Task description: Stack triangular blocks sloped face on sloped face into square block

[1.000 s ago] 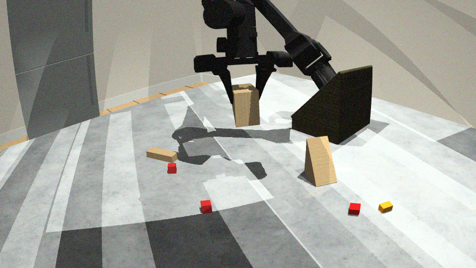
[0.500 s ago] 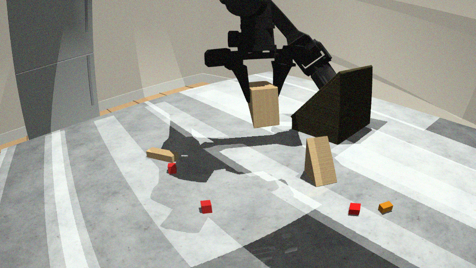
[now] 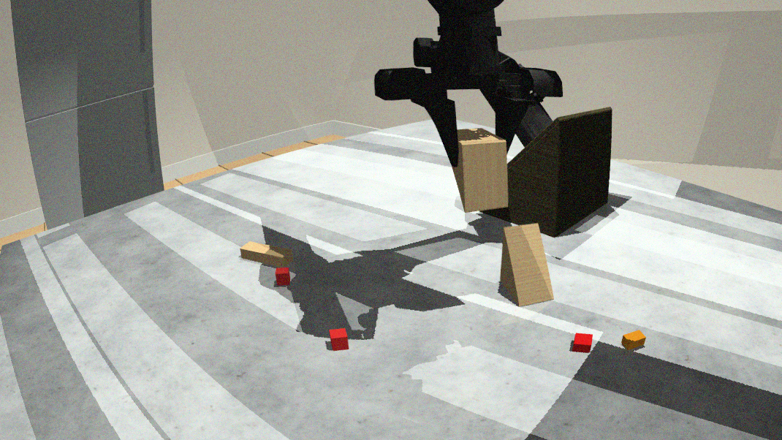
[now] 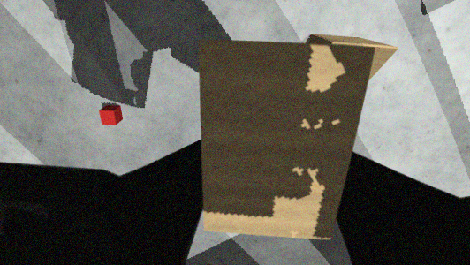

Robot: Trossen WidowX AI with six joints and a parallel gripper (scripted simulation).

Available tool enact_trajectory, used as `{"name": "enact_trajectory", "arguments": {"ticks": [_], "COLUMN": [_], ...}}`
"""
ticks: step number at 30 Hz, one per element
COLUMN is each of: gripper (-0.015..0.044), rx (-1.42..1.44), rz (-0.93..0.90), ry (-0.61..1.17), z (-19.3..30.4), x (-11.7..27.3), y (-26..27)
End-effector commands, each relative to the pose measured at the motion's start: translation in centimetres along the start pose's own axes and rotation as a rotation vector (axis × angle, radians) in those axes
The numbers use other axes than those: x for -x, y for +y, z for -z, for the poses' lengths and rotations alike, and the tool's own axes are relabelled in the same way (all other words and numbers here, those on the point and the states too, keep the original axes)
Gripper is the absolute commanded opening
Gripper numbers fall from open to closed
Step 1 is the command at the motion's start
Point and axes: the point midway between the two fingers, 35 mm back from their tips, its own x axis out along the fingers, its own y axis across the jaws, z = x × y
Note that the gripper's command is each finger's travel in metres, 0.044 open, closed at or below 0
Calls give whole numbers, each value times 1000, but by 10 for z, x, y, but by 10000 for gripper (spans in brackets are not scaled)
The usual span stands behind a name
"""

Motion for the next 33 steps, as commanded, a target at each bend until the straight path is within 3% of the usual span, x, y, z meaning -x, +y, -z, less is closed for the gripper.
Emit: {"name": "enact_trajectory", "arguments": {"ticks": [1, 16, 24, 33], "gripper": [0, 0, 0, 0], "rx": [-4, -26, -26, -26], "rz": [2, -14, -14, -14], "ry": [-7, -36, -36, -37], "z": [18, 66, 59, 47], "x": [3, 7, 4, -29], "y": [-15, -66, -68, -67]}}
